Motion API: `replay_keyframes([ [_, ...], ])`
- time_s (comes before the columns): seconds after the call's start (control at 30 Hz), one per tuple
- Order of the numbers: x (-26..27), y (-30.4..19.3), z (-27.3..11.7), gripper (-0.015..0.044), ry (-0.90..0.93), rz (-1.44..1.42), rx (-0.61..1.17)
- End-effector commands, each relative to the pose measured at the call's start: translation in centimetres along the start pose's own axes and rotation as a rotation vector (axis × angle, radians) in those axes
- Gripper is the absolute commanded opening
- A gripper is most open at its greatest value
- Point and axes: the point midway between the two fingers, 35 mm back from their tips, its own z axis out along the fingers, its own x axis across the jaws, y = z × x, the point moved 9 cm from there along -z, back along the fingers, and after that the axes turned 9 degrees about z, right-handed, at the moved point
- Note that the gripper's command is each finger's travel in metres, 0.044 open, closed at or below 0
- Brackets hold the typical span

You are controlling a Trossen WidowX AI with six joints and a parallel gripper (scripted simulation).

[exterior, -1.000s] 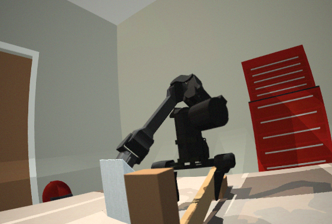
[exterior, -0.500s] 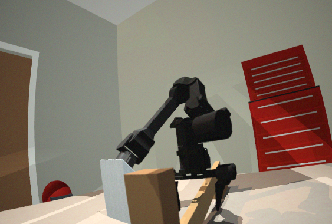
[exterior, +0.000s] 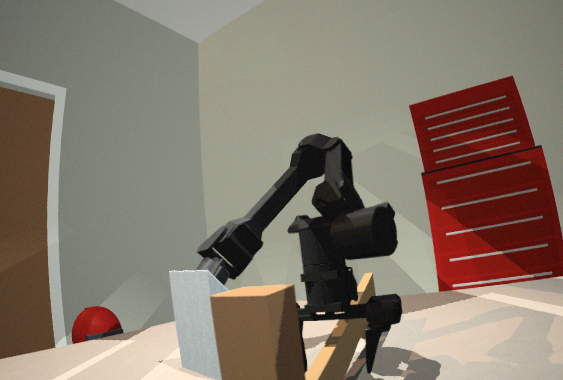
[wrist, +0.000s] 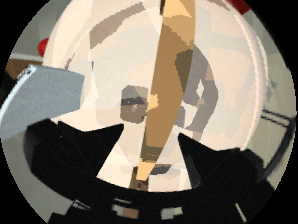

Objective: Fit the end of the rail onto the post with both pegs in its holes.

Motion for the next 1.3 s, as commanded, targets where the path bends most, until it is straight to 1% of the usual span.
replay_keyframes([
  [0.0,0.16,0.01,0.35,0.0414,0.003,0.006,-0.006],
  [0.43,0.16,0.01,0.35,0.0072,0.003,0.006,-0.006],
  [0.67,0.16,0.01,0.35,0.0026,0.003,0.006,-0.006],
  [0.7,0.16,0.01,0.35,0.0000,0.003,0.006,-0.006],
  [1.27,0.15,-0.06,0.05,0.0000,0.003,0.006,-0.006],
])
